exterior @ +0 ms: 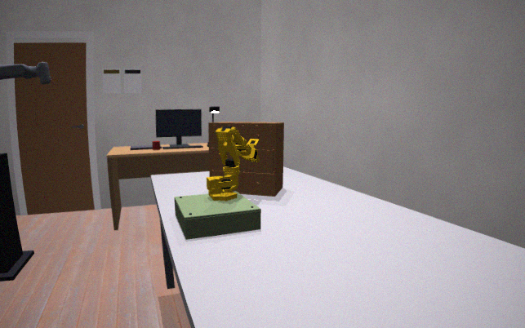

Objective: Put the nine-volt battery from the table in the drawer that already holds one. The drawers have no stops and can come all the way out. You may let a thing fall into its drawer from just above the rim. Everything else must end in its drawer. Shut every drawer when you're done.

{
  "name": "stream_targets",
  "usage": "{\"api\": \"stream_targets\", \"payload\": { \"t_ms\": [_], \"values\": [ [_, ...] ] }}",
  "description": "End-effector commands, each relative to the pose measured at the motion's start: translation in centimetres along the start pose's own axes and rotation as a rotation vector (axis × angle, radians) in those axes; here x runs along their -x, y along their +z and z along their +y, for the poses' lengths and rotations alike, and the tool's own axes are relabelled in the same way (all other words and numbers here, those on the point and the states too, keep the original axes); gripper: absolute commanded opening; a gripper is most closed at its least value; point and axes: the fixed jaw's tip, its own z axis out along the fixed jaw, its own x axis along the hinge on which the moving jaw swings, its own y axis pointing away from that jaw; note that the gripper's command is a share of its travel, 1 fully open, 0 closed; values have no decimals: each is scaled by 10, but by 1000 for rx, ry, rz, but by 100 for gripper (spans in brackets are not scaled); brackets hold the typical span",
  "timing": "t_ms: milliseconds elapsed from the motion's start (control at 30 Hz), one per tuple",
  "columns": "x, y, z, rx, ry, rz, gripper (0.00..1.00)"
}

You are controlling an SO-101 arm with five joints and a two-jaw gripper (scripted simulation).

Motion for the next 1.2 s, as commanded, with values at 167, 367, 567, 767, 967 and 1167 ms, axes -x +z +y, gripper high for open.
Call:
{"api": "stream_targets", "payload": {
  "t_ms": [167, 367, 567, 767, 967, 1167],
  "values": [
    [5, 9, -1, -5, -9, 0, 0],
    [7, 13, 0, -3, -10, 0, 0],
    [7, 14, 0, -3, -10, 0, 0],
    [7, 14, 0, -3, -10, 0, 0],
    [7, 15, 0, -3, -10, 0, 0],
    [7, 13, 0, -3, -7, 1, 0]
  ]
}}
